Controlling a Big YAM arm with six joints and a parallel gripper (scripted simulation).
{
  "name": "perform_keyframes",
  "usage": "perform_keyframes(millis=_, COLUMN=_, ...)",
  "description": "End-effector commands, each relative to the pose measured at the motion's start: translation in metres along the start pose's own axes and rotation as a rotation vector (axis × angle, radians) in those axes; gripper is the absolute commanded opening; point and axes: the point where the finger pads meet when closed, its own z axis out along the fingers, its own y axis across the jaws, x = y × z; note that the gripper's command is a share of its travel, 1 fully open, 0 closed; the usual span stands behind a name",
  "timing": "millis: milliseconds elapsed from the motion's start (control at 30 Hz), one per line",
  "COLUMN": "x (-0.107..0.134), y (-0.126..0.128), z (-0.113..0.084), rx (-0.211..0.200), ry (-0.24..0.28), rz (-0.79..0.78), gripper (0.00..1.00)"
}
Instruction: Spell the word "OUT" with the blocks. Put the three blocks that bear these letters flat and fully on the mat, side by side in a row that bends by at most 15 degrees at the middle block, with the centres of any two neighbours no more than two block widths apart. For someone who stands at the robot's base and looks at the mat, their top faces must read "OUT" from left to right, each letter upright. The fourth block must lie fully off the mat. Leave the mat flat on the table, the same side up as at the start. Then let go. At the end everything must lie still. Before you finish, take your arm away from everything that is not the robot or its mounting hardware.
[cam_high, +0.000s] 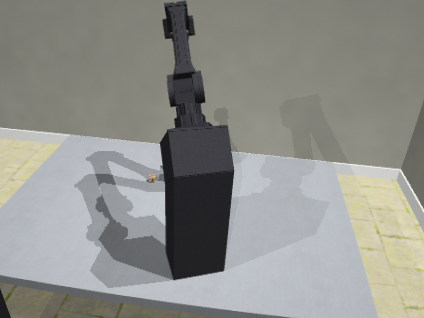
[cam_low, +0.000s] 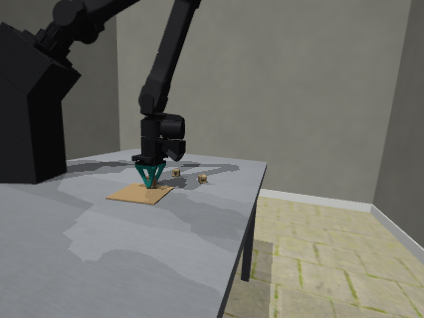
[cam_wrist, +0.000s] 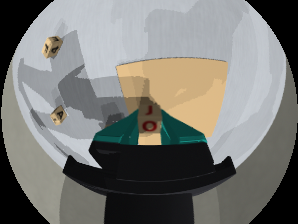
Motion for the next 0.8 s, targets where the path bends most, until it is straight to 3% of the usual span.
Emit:
perform_keyframes(millis=0, x=-0.0083, y=-0.0033, z=-0.0046, rx=0.000, ry=-0.025, rz=-0.007, gripper=0.20)
perform_keyframes(millis=767, x=-0.0058, y=-0.0079, z=-0.0039, rx=0.003, ry=-0.022, rz=0.000, gripper=0.20)
